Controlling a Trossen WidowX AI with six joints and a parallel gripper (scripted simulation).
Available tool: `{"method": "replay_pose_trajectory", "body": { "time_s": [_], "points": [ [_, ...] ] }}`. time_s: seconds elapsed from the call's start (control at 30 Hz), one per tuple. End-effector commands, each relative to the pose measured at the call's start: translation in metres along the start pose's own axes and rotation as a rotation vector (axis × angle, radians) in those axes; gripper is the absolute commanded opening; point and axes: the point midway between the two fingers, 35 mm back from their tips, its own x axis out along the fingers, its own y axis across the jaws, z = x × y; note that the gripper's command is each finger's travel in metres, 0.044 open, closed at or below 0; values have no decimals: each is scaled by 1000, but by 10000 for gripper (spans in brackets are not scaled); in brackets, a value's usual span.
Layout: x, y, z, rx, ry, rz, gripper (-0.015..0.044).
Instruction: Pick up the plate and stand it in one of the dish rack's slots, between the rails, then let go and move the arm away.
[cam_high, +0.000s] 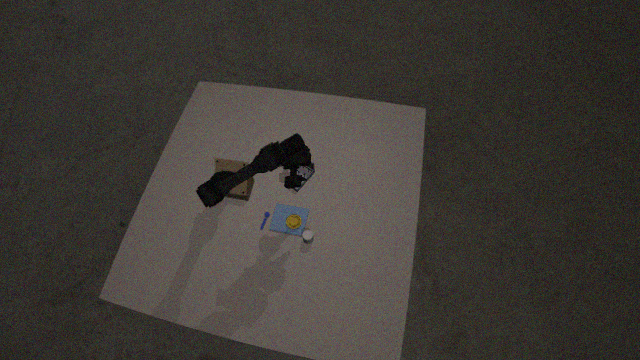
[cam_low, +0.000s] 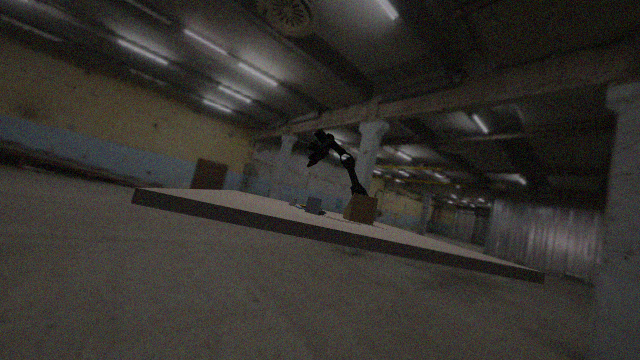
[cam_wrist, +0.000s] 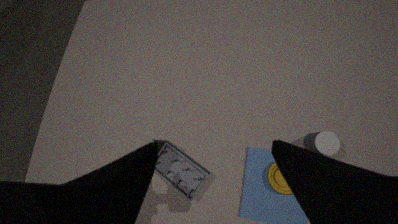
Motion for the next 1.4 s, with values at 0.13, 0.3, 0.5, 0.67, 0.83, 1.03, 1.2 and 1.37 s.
{"method": "replay_pose_trajectory", "body": {
  "time_s": [0.13, 0.3, 0.5, 0.67, 0.83, 1.03, 1.2, 1.37],
  "points": [
    [70, -72, -44, 73, 227, -146, 400],
    [102, -116, -83, 125, 371, -219, 400],
    [115, -148, -120, 158, 475, -261, 400],
    [115, -149, -120, 158, 475, -261, 400],
    [122, -150, -124, 157, 477, -260, 400],
    [131, -152, -128, 157, 477, -259, 400],
    [138, -153, -131, 158, 476, -259, 400],
    [145, -154, -135, 158, 476, -260, 400]
  ]
}}
